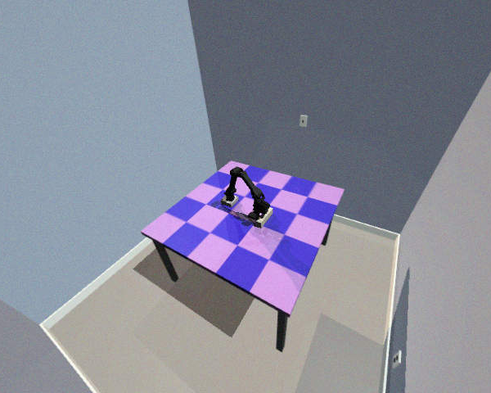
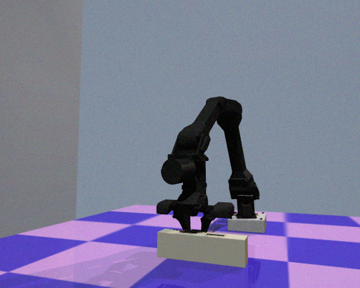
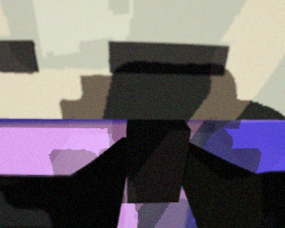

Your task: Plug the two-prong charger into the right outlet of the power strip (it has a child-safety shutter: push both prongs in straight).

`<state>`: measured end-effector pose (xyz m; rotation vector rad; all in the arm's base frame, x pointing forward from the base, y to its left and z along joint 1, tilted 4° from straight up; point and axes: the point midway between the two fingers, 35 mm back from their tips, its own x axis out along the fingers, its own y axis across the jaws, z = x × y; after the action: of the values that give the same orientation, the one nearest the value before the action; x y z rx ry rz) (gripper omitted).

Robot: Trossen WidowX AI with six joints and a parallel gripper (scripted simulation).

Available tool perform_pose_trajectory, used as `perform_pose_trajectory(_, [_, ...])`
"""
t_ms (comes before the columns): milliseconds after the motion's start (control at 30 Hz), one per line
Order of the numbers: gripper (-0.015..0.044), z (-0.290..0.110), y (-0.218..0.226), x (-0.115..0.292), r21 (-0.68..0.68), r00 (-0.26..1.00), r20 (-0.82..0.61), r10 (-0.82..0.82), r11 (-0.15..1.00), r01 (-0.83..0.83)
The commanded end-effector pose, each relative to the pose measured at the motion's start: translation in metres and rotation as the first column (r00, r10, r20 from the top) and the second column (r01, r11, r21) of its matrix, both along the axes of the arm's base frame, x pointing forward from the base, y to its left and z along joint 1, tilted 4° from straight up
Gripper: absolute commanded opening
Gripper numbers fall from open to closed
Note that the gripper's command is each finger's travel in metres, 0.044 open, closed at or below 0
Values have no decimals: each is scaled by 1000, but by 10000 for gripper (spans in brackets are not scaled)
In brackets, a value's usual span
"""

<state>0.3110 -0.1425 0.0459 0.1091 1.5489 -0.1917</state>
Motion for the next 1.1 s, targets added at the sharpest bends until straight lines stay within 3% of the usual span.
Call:
perform_pose_trajectory(0, [0, 2, 0, 2, 3, 1000, 4, -3, 1000, 3])
perform_pose_trajectory(1067, [0, 3, -2, 12, 3, 1000, 5, -3, 1000, 3])
